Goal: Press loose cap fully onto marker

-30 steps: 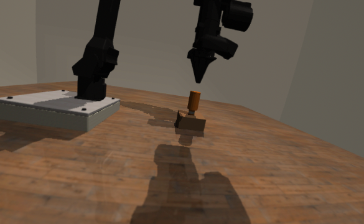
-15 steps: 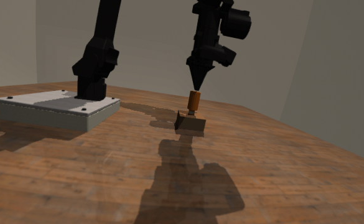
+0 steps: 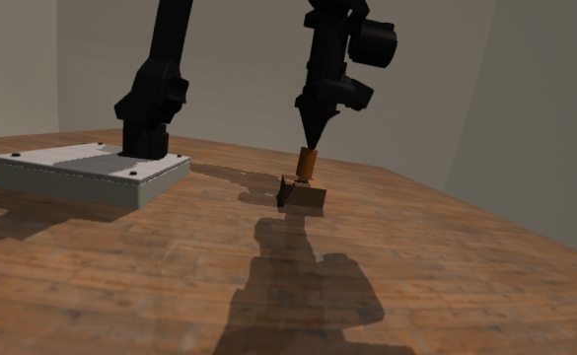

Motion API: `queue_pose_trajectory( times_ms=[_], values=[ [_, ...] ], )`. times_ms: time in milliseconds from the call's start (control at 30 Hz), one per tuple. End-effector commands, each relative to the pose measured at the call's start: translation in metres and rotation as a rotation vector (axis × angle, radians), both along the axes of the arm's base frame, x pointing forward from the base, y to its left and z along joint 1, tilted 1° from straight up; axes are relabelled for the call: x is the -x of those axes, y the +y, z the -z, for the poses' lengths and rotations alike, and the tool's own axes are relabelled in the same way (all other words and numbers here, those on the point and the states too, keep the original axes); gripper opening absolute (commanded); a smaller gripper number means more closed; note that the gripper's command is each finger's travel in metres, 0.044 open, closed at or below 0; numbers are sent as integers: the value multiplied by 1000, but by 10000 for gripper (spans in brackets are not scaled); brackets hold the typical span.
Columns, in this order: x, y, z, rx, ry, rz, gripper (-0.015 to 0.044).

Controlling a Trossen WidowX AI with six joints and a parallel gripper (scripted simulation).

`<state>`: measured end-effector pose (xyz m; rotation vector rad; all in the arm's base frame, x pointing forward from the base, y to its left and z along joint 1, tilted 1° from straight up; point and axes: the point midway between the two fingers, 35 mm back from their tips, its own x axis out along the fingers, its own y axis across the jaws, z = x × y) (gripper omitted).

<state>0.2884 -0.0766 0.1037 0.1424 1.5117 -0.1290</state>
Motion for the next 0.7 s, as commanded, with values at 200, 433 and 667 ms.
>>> queue_pose_trajectory(
  times_ms=[200,433,667],
  values=[
    [1,-1,-71,0,0,0,0],
    [4,-1,-90,0,0,0,0],
    [4,-1,-90,0,0,0,184]
  ],
)
